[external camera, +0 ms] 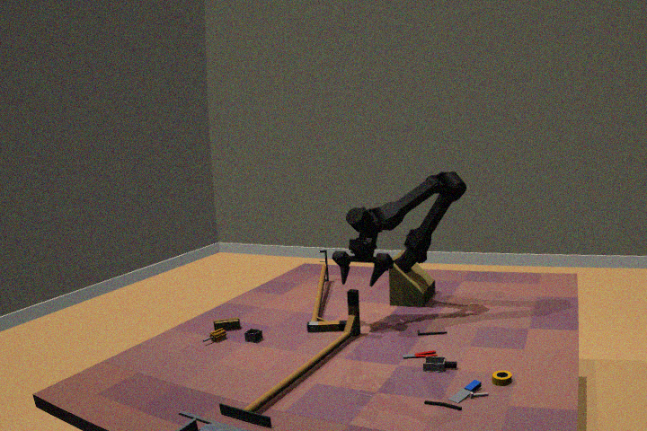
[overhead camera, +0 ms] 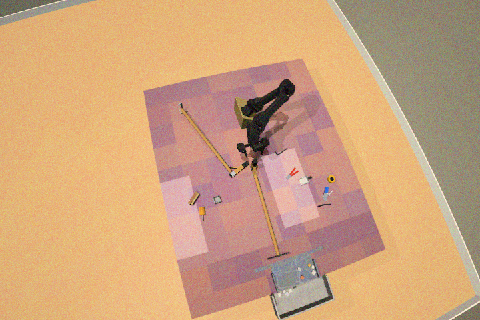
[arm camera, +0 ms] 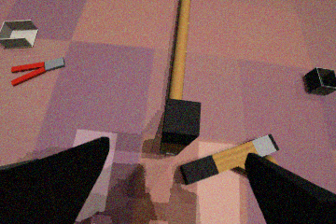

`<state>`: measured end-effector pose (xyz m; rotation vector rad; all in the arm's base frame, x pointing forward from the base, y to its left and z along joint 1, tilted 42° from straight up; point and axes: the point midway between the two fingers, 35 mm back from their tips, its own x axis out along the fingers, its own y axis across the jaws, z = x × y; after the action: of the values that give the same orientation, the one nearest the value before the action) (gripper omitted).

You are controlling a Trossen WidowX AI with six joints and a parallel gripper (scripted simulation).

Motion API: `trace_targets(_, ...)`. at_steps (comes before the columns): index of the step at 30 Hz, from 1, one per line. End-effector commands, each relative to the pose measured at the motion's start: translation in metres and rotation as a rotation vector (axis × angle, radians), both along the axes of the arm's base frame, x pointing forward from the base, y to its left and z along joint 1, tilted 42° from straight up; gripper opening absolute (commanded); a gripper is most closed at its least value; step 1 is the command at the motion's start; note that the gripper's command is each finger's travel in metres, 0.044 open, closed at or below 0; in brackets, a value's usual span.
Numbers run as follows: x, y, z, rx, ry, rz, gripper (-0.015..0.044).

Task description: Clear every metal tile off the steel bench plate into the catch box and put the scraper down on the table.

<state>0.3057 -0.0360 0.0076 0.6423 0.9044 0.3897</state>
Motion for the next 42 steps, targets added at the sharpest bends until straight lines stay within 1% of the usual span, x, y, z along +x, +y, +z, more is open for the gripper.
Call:
trace_targets(1,-0.001,0.003,-0.005,0.004,0.010,-0.006,0.0440)
trace_targets(42,0.037,0.039,-0.044,0.003,0.010,-0.005,0.0440)
